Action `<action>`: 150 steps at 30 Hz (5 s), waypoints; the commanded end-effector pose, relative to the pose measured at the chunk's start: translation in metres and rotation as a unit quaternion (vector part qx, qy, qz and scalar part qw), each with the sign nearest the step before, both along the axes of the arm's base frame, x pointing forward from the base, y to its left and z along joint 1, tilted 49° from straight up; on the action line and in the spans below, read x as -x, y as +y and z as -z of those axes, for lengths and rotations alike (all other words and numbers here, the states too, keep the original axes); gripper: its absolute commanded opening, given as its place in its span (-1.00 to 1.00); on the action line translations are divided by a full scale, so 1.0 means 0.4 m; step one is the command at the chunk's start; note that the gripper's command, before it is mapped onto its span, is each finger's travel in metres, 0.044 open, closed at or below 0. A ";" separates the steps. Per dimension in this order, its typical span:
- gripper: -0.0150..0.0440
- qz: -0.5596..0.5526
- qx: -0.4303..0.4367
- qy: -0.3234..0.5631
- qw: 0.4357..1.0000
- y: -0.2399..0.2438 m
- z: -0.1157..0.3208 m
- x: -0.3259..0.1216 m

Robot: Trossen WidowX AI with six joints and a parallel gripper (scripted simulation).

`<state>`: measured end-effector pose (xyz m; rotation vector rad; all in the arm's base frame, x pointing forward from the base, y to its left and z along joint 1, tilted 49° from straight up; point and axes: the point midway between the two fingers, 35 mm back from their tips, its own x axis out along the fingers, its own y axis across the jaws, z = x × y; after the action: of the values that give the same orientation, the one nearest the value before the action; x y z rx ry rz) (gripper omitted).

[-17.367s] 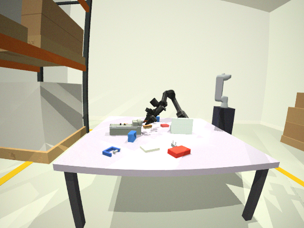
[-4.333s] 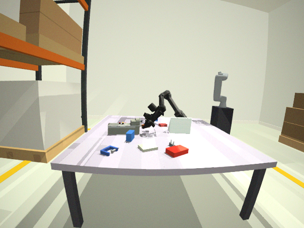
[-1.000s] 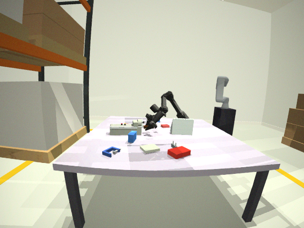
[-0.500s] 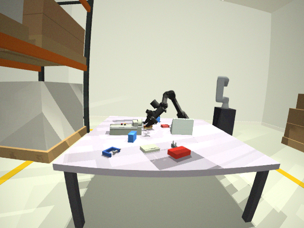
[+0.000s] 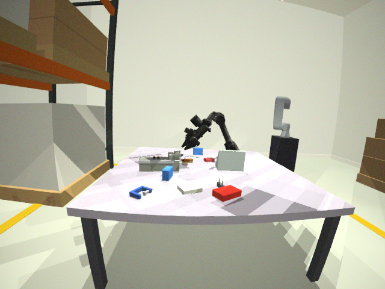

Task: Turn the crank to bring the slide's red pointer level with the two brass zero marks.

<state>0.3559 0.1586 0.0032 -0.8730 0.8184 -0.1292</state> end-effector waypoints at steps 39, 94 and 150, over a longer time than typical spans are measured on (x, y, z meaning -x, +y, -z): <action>1.00 0.062 -0.029 -0.007 0.998 0.044 -0.082 -0.314; 1.00 0.022 -0.010 -0.006 1.000 0.084 -0.097 -0.082; 1.00 0.007 -0.001 -0.007 1.000 -0.163 0.123 0.005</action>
<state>0.3561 0.0982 -0.0396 -0.8551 0.7982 -0.1530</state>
